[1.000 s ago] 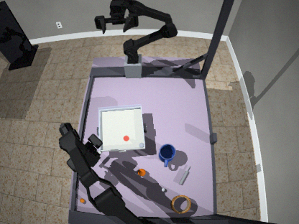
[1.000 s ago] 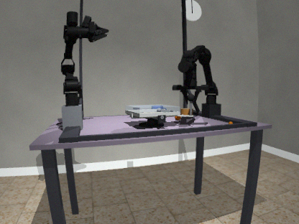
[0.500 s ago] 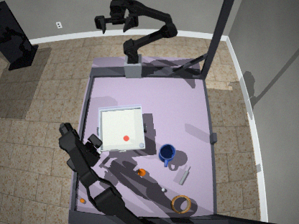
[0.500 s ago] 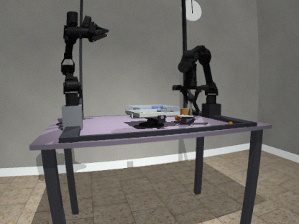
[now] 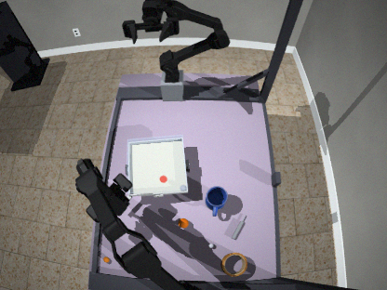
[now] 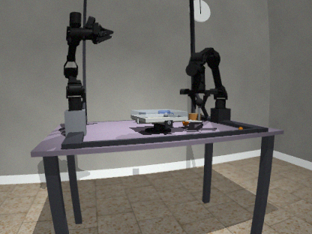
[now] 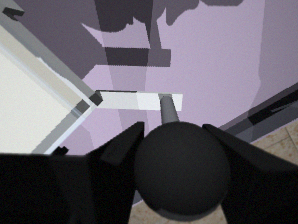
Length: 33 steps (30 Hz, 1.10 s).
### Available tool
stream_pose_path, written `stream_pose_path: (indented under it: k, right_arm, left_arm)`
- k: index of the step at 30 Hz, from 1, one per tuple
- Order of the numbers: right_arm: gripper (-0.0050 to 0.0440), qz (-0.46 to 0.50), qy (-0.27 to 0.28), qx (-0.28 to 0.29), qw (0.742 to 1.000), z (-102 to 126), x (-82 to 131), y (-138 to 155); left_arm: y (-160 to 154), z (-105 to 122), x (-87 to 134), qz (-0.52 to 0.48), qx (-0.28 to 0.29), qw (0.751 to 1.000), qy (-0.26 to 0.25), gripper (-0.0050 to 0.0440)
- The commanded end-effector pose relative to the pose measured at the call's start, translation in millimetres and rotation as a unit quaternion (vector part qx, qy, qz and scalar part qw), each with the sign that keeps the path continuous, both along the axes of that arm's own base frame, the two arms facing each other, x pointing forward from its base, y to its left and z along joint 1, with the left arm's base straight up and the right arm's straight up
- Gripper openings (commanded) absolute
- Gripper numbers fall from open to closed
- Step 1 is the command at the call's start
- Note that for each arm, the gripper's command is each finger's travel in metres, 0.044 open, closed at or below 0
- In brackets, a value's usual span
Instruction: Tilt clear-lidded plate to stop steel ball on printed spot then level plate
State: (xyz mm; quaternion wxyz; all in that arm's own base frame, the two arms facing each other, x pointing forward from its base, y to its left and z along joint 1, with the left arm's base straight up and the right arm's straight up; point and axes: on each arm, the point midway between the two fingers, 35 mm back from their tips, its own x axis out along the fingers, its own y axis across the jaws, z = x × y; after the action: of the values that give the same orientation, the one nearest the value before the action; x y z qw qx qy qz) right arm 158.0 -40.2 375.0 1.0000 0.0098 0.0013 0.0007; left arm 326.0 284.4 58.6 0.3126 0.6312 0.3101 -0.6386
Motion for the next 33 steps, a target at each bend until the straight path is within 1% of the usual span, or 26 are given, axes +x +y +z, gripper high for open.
stream_pose_path:
  k: [1, 21, 22, 24, 25, 33]
  right_arm:
    - [0.0400, 0.001, -0.001, -0.010, 1.000, 5.9, -0.2, 0.9]
    - [0.0400, 0.001, -0.001, -0.010, 1.000, 5.9, -0.2, 0.9]
    - [0.0400, 0.001, -0.001, -0.010, 1.000, 5.9, -0.2, 0.9]
    - [0.0400, 0.001, -0.001, -0.010, 1.000, 5.9, -0.2, 0.9]
    - [0.0400, 0.001, -0.001, -0.010, 1.000, 5.9, -0.2, 0.9]
    - [0.0400, 0.001, -0.001, -0.010, 1.000, 5.9, -0.2, 0.9]
  left_arm:
    - [4.8, 12.0, 10.4, -0.003, 0.015, 1.000, -0.019, -0.0050]
    - [5.7, 13.1, 12.0, -0.003, 0.016, 1.000, -0.019, -0.0050]
    - [6.7, 8.6, 9.0, -0.004, 0.014, 1.000, -0.017, -0.0050]
    - [7.1, 9.8, 10.0, -0.003, 0.015, 1.000, -0.019, -0.0050]
    - [2.9, 18.8, 6.7, -0.002, 0.019, 1.000, -0.024, -0.0050]
    - [-0.2, 19.4, 5.8, -0.002, 0.019, 1.000, -0.024, -0.0050]
